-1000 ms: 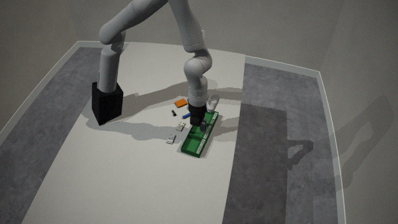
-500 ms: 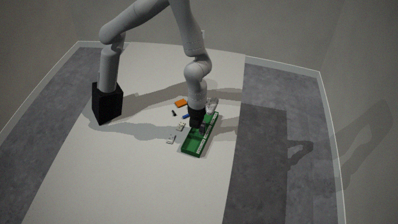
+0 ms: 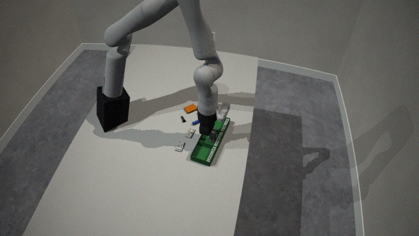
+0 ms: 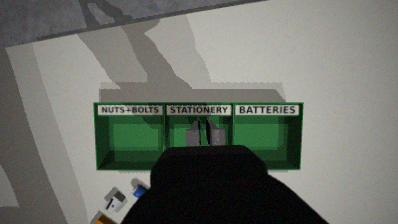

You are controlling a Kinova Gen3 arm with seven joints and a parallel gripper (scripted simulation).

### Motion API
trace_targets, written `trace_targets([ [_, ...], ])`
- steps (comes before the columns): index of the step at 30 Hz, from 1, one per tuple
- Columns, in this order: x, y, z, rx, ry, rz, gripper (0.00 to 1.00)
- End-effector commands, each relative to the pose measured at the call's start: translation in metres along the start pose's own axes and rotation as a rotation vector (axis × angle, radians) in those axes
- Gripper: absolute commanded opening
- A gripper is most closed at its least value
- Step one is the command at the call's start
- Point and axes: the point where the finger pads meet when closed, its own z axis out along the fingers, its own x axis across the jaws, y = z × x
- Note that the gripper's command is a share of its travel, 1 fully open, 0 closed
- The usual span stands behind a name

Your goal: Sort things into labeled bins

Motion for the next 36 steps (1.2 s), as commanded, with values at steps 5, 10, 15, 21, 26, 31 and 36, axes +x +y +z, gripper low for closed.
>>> trace_targets([
  [5, 0.0, -0.001, -0.001, 0.002, 0.0, 0.0, 0.31],
  [10, 0.0, -0.001, -0.001, 0.002, 0.0, 0.0, 0.31],
  [15, 0.0, -0.001, -0.001, 0.002, 0.0, 0.0, 0.31],
  [21, 0.0, -0.001, -0.001, 0.002, 0.0, 0.0, 0.31],
  [26, 0.0, -0.001, -0.002, 0.002, 0.0, 0.0, 0.31],
  [31, 0.0, -0.001, -0.009, 0.002, 0.0, 0.0, 0.31],
  [36, 0.0, -0.001, -0.015, 0.002, 0.0, 0.0, 0.31],
])
